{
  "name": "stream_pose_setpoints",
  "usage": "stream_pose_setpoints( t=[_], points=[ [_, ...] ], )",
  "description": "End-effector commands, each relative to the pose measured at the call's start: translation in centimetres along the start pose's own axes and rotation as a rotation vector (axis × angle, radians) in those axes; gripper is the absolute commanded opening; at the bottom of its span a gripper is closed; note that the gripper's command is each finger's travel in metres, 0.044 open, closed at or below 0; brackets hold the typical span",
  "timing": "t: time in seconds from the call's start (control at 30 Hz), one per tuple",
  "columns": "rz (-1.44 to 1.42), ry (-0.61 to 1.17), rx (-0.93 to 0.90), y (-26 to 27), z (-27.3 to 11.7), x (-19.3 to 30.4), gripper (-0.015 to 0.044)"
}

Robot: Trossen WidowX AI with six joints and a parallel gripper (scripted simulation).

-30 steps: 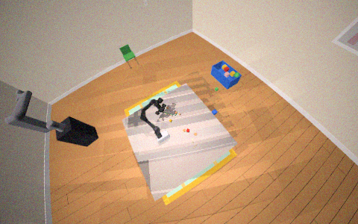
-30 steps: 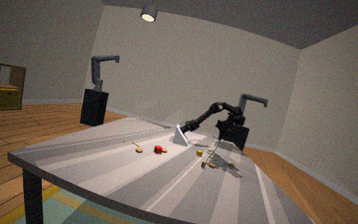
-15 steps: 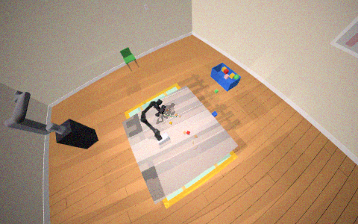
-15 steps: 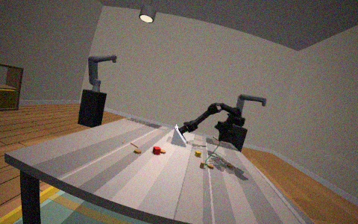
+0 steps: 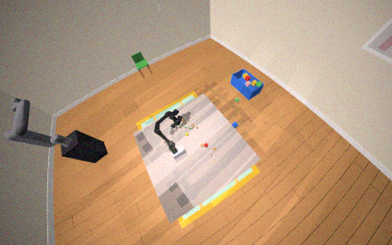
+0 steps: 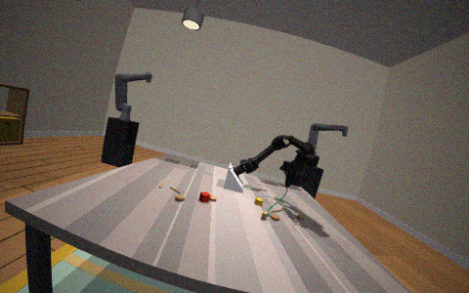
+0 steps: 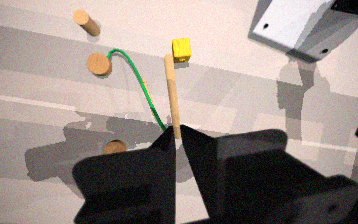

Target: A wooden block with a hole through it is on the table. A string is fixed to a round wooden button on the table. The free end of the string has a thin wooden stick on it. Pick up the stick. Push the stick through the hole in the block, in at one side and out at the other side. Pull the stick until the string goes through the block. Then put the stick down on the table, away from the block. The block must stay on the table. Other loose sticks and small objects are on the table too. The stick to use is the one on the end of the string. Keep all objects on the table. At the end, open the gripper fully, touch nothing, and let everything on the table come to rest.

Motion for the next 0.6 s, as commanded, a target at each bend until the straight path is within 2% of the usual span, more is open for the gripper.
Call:
stream_pose_setpoints(
  t=[0.0, 0.57],
  points=[
    [-0.002, 0.026, 0.006, 0.1, 0.8, -0.3, 0.0],
    [-0.008, 0.105, 0.0, 0.6, 3.0, -1.0, 0.0]
  ],
)
Point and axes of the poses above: the point midway between the two fingers, 35 mm back from their tips, its own z axis out along the fingers, its own y axis across the jaws, x = y × z, the point moved 9 cm from there along -z, back along the fingers, and after that the axes turned 3 degrees about -z, right-handed, at the moved point
